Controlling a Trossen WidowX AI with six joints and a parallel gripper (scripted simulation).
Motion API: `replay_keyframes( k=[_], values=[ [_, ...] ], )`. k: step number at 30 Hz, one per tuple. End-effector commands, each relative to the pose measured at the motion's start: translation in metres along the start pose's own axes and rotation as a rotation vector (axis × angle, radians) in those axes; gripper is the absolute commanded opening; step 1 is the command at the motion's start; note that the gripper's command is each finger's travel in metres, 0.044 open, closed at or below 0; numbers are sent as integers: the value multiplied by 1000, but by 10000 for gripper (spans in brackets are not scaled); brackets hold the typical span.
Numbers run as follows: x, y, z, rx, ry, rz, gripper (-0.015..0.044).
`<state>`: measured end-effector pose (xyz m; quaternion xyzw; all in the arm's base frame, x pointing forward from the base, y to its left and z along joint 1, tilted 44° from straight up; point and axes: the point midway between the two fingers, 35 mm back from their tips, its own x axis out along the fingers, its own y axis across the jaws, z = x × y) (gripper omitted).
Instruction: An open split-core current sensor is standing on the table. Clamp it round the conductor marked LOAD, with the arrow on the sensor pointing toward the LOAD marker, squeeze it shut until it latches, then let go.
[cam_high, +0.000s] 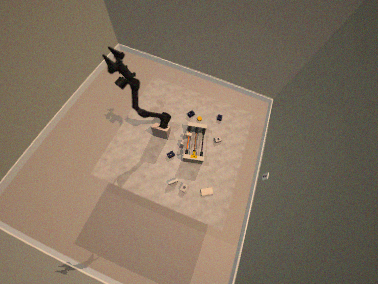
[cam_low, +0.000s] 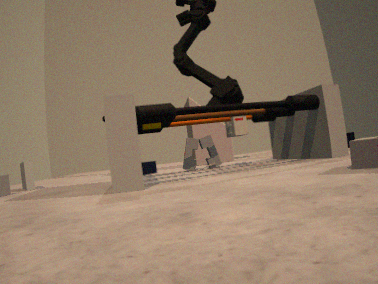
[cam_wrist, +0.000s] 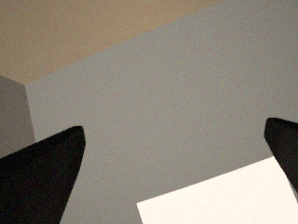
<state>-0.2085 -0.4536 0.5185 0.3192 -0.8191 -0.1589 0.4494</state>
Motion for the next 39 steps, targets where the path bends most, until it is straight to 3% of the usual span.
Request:
replay_keyframes(
  k=[1,10,22,31,39],
  values=[
    [-8,55,-19,27,64,105,440],
    [-63,191,-79,44,259,390,440],
    [-192,309,-178,-7,602,688,440],
    [-320,332,-262,-118,929,828,440],
    [-438,289,-329,-276,1263,854,440]
  ],
)
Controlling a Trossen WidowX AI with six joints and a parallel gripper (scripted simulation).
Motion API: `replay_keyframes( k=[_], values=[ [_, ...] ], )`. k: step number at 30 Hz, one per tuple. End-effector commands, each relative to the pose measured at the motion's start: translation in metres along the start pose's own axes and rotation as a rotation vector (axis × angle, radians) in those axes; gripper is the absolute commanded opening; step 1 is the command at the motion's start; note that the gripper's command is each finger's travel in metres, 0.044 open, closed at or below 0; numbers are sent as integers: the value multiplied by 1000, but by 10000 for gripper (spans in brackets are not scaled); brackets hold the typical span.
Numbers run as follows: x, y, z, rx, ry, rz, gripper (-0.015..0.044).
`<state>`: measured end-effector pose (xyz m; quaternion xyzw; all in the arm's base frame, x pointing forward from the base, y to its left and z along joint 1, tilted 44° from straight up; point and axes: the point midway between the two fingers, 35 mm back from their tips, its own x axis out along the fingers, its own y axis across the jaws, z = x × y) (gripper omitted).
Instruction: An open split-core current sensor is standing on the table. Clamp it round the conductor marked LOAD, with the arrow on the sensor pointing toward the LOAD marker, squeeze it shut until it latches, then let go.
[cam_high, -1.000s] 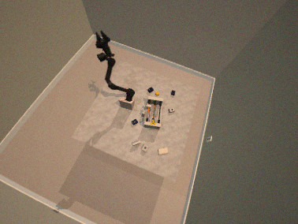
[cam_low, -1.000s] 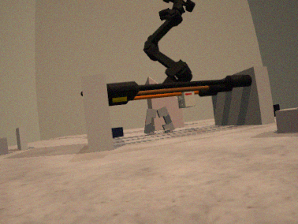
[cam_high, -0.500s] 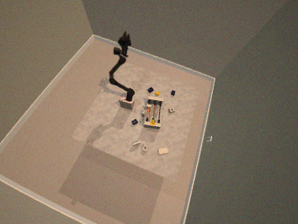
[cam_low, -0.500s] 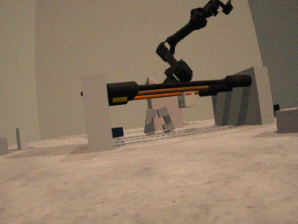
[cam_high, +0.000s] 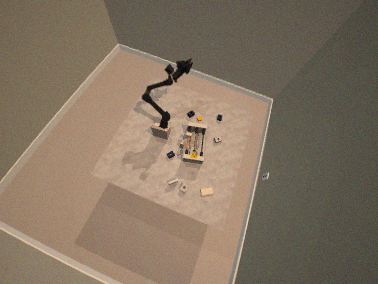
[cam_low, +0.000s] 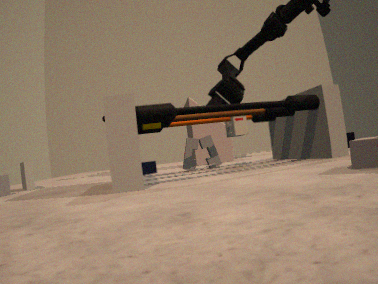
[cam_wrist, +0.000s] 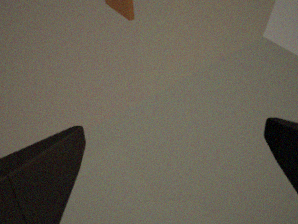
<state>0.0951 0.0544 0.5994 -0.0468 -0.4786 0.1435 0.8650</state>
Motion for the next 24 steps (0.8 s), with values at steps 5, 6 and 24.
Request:
replay_keyframes(
  k=[5,6,24],
  values=[
    [-9,8,-130,9,340,-35,440],
    [-13,7,-148,12,388,-46,440],
    [-134,-38,-341,94,992,-297,440]
  ],
)
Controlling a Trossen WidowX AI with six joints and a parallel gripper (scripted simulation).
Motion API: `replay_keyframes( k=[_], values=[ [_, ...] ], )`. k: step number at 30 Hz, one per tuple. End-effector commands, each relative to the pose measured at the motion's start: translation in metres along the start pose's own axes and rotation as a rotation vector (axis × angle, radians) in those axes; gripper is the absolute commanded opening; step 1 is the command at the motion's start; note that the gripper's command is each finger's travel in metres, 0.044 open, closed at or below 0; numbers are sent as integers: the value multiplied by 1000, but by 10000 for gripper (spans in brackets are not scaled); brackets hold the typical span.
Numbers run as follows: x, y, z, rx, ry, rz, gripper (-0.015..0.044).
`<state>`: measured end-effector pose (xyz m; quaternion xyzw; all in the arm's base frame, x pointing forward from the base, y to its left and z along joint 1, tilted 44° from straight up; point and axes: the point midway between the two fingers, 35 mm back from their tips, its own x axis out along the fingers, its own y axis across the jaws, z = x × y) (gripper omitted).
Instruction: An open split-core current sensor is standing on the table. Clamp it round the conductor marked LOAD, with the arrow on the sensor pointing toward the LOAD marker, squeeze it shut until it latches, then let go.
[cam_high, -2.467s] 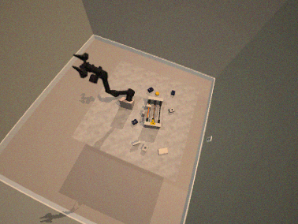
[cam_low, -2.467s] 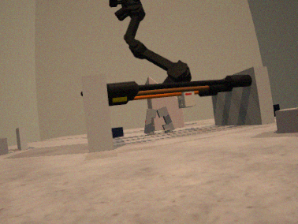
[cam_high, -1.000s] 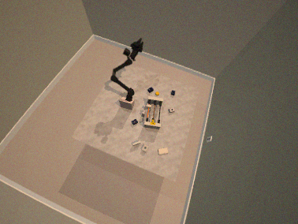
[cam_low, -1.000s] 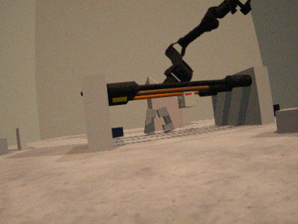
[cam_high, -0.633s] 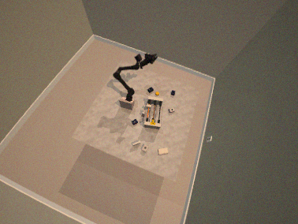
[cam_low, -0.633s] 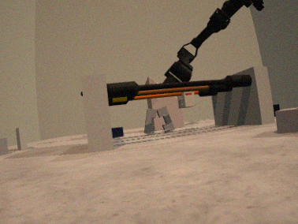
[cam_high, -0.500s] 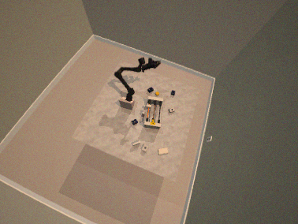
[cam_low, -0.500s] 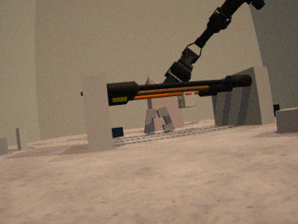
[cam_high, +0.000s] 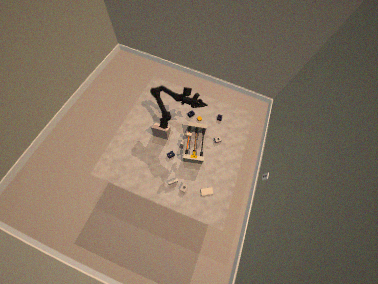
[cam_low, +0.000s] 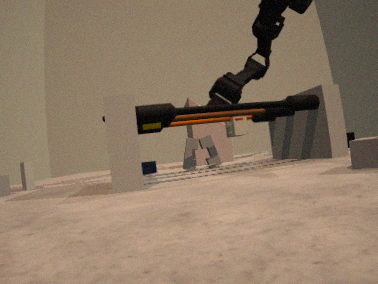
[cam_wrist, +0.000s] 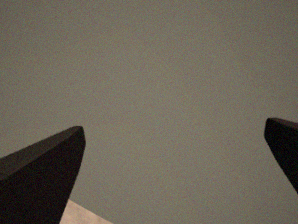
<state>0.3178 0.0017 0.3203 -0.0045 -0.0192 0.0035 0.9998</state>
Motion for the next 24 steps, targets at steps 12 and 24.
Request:
replay_keyframes(
  k=[12,24],
  values=[
    [74,-51,-161,91,692,56,440],
    [58,-92,-317,488,1237,161,440]
  ],
)
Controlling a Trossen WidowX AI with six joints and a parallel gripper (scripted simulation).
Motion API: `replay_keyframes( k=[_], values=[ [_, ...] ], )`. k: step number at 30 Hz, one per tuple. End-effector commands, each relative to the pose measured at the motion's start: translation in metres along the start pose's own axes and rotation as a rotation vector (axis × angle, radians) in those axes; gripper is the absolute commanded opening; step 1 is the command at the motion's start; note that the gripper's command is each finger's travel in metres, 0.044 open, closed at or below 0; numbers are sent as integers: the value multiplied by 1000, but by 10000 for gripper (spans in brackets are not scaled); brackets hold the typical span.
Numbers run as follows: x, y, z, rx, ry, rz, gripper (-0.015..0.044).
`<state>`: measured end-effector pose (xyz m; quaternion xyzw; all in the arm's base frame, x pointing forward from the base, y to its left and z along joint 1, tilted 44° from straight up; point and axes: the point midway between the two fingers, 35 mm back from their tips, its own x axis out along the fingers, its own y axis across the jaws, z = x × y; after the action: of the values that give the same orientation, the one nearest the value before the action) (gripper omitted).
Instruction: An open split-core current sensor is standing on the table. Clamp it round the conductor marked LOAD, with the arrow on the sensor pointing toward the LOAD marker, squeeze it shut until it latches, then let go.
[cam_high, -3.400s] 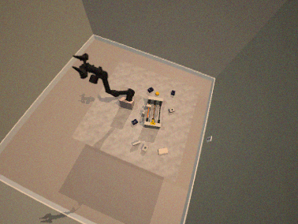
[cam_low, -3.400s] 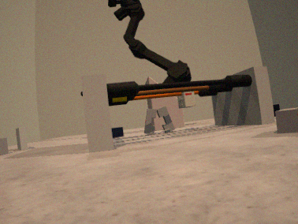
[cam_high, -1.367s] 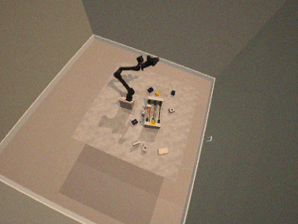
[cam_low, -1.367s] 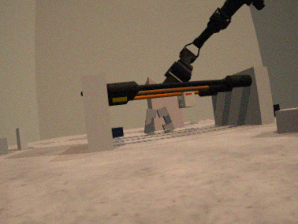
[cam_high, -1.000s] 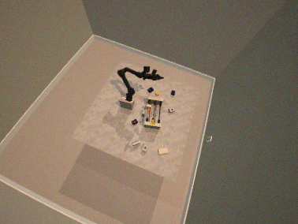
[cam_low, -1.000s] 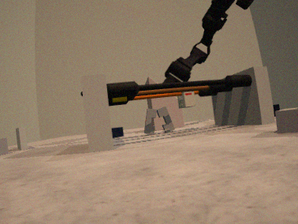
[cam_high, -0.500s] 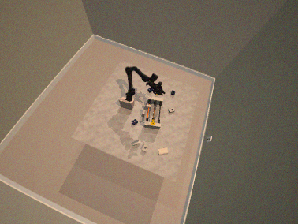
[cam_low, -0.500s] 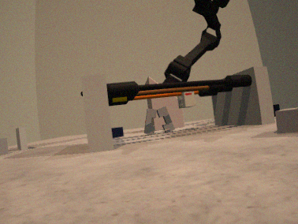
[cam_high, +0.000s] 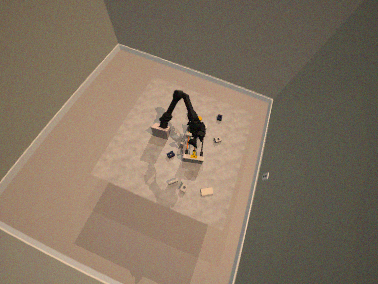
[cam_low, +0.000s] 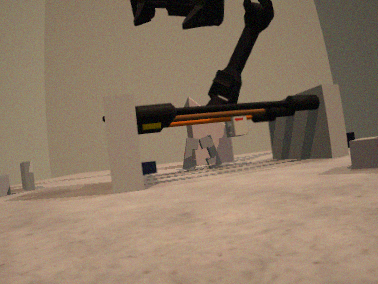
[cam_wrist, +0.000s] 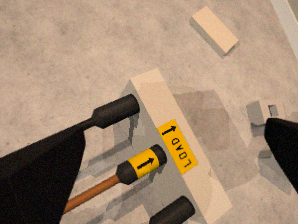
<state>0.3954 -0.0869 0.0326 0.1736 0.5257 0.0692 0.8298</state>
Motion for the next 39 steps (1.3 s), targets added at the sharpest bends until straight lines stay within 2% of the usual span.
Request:
replay_keyframes(
  k=[1,6,28,39],
  values=[
    [24,-22,-22,121,128,84,440],
    [52,-46,-55,304,278,207,440],
    [53,-45,-59,303,289,214,440],
    [4,45,-199,-176,594,428,440]
  ],
)
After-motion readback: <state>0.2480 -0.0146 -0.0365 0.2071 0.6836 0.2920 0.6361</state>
